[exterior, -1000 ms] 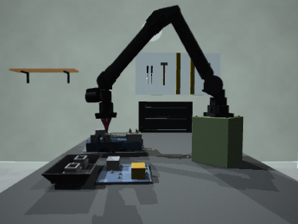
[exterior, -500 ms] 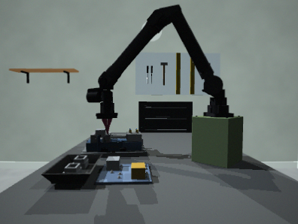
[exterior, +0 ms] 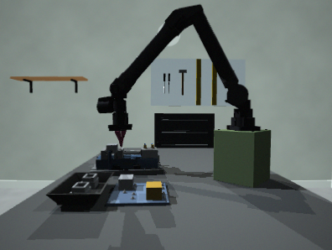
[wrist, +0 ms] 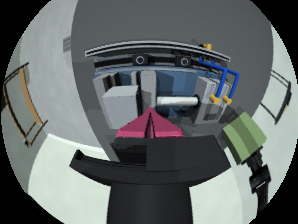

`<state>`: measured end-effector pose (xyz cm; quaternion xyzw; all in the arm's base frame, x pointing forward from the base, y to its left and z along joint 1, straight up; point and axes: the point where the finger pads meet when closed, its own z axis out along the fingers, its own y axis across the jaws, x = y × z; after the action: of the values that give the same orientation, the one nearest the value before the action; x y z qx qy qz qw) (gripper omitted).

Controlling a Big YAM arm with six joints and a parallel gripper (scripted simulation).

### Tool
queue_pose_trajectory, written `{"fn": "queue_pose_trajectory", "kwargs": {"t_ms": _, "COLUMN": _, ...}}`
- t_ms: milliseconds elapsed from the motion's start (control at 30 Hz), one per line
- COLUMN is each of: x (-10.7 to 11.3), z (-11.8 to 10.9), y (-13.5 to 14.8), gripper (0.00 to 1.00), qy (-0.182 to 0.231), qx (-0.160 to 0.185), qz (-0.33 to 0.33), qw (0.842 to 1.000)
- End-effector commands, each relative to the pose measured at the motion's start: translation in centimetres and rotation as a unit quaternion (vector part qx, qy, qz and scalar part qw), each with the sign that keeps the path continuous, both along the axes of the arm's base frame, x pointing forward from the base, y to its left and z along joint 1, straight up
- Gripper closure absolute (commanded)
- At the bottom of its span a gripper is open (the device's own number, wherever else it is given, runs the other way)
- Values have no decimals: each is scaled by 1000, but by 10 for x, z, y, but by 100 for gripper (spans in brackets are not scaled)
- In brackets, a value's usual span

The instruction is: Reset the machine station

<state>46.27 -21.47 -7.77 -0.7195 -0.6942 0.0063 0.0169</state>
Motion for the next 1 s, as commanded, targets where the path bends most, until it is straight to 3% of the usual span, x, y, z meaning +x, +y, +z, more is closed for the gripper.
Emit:
{"fn": "queue_pose_trajectory", "kwargs": {"t_ms": 0, "x": 23, "z": 44, "y": -15, "gripper": 100, "qy": -37, "qx": -16, "qz": 2, "qw": 999}}
{"fn": "queue_pose_trajectory", "kwargs": {"t_ms": 567, "x": 26, "z": 93, "y": -15, "gripper": 100, "qy": -42, "qx": -18, "qz": 4, "qw": 999}}
{"fn": "queue_pose_trajectory", "kwargs": {"t_ms": 967, "x": 25, "z": 103, "y": -15, "gripper": 100, "qy": -42, "qx": -18, "qz": 3, "qw": 999}}
